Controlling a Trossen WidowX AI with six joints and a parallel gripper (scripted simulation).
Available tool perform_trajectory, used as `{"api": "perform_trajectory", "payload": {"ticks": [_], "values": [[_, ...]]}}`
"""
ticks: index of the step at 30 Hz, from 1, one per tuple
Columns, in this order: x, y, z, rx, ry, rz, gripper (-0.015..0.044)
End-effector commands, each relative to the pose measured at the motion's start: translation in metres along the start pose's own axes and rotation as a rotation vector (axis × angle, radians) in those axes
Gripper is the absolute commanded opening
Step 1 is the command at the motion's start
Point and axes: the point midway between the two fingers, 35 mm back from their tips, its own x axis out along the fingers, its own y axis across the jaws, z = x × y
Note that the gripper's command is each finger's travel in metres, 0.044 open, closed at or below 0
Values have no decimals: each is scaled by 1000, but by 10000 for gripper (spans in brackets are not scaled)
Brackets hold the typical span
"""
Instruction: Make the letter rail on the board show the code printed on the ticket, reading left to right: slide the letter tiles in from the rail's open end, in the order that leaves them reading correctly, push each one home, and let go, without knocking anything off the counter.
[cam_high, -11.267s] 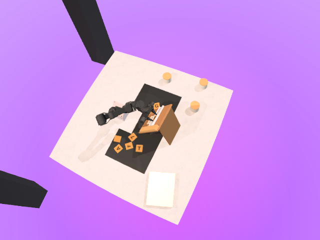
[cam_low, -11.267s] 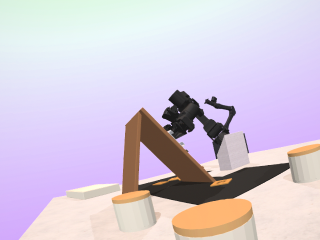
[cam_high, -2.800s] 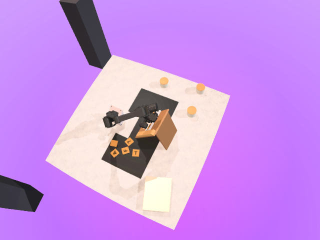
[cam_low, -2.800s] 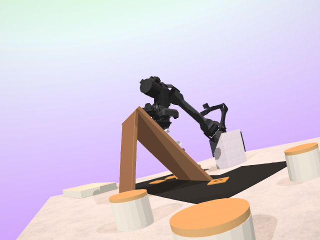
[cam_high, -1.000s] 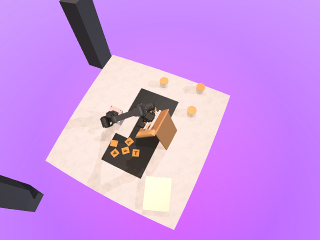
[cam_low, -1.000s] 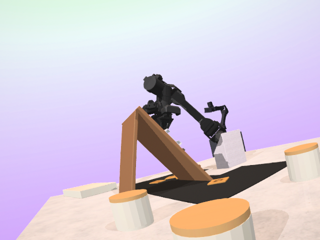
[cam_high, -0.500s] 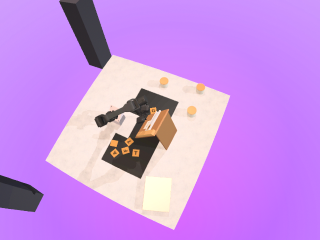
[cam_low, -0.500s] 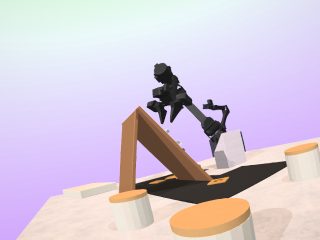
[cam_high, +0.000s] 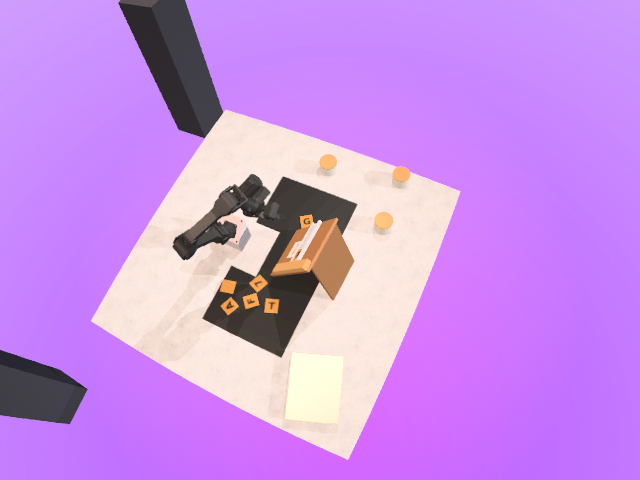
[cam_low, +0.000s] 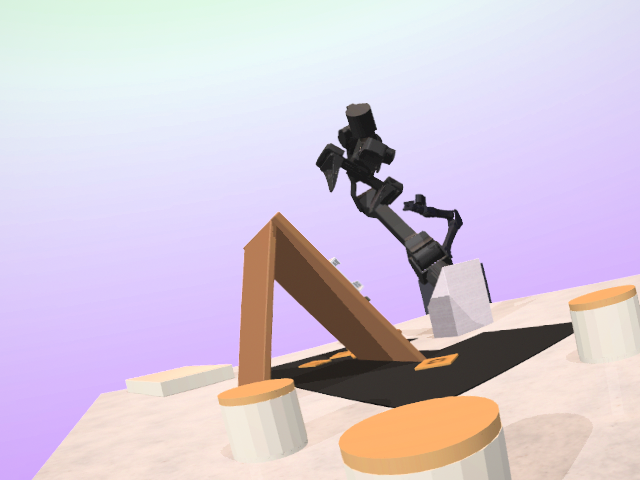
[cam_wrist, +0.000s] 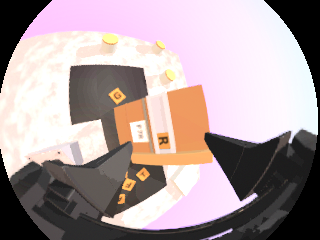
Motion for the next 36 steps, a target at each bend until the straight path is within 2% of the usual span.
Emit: {"api": "perform_trajectory", "payload": {"ticks": [1, 15, 17, 19, 36], "values": [[-13, 6, -1, -184, -24, -35, 440], [-13, 6, -1, -184, -24, -35, 440], [-12, 6, -2, -150, -23, -32, 387], [-7, 6, -7, -56, -17, -23, 340], [34, 11, -57, 818, 75, 23, 340]]}}
